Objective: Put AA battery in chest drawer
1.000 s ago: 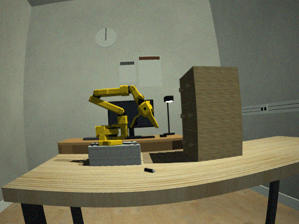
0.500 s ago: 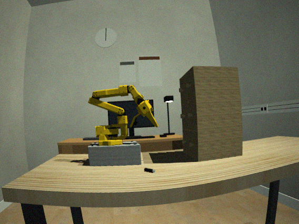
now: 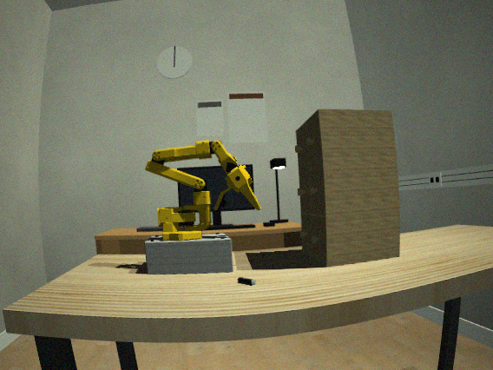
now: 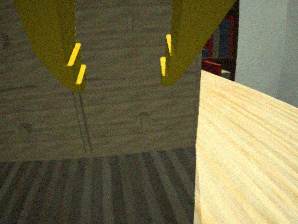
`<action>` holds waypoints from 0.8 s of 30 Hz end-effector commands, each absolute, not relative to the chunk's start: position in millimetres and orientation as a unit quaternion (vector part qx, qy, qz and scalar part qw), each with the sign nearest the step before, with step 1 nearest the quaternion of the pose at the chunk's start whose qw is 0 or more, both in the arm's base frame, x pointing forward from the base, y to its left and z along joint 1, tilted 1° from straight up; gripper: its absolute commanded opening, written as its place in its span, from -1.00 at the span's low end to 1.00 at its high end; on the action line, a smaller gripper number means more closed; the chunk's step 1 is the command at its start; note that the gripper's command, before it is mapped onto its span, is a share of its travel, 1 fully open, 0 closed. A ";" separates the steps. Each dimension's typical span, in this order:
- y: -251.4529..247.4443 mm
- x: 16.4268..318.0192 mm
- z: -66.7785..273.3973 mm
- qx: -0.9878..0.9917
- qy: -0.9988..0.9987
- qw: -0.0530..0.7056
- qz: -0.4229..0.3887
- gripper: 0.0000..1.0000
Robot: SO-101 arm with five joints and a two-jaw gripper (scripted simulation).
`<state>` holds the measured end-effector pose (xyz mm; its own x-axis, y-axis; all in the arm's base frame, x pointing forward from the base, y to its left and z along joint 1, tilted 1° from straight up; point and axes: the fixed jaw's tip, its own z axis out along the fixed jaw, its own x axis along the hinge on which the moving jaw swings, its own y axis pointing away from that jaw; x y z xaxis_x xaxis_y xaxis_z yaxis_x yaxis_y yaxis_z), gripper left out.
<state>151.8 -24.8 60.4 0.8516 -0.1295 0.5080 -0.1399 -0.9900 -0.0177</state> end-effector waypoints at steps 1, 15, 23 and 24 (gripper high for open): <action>-22.6 148.3 56.3 0.962 -0.094 0.000 0.255 -0.57; -23.4 146.1 55.1 0.934 -0.250 -0.039 0.252 -0.57; -23.5 145.0 54.6 0.908 -0.331 -0.060 0.248 -0.57; -23.5 144.8 54.5 0.904 -0.343 -0.062 0.247 -0.57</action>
<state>148.7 -23.4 58.4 0.6830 -0.5842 0.4385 -0.5277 -0.8097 -0.2567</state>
